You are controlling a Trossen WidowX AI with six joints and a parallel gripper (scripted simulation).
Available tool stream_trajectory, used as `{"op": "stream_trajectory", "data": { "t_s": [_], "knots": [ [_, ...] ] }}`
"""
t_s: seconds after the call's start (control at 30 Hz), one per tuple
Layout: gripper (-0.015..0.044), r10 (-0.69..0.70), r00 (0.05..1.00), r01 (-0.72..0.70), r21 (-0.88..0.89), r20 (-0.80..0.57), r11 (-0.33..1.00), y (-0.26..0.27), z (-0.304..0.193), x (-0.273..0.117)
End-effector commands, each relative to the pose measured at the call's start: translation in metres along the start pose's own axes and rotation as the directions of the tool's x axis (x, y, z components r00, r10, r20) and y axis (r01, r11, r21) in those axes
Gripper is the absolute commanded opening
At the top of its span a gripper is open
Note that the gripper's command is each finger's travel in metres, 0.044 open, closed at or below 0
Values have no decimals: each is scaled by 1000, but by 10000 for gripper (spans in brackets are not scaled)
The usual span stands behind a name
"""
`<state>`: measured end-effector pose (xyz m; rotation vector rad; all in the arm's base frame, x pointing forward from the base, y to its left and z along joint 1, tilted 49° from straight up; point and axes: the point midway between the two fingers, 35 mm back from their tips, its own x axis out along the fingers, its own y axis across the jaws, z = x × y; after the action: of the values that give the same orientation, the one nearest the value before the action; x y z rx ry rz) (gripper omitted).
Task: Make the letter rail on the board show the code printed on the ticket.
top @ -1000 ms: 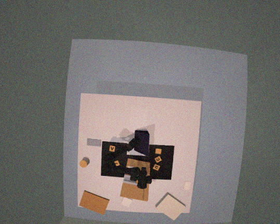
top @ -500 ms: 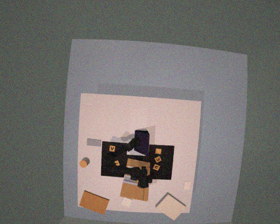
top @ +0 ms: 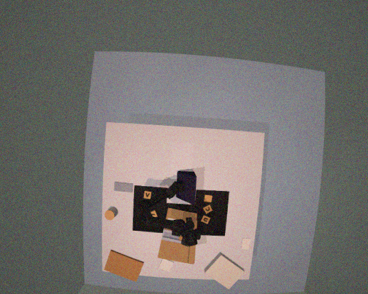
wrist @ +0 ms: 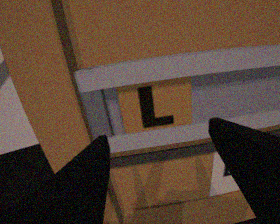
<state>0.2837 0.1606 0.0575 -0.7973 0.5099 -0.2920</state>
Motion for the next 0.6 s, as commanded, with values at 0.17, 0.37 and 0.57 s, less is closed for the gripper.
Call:
{"op": "stream_trajectory", "data": {
  "t_s": [0.17,0.37,0.57],
  "knots": [
    [295,-4,1000,4,4,2,1000,-2,2,-6],
    [242,0,1000,0,-1,0,1000,-1,1,-6],
    [85,0,1000,0,-1,0,1000,-1,1,-6]
  ]
}}
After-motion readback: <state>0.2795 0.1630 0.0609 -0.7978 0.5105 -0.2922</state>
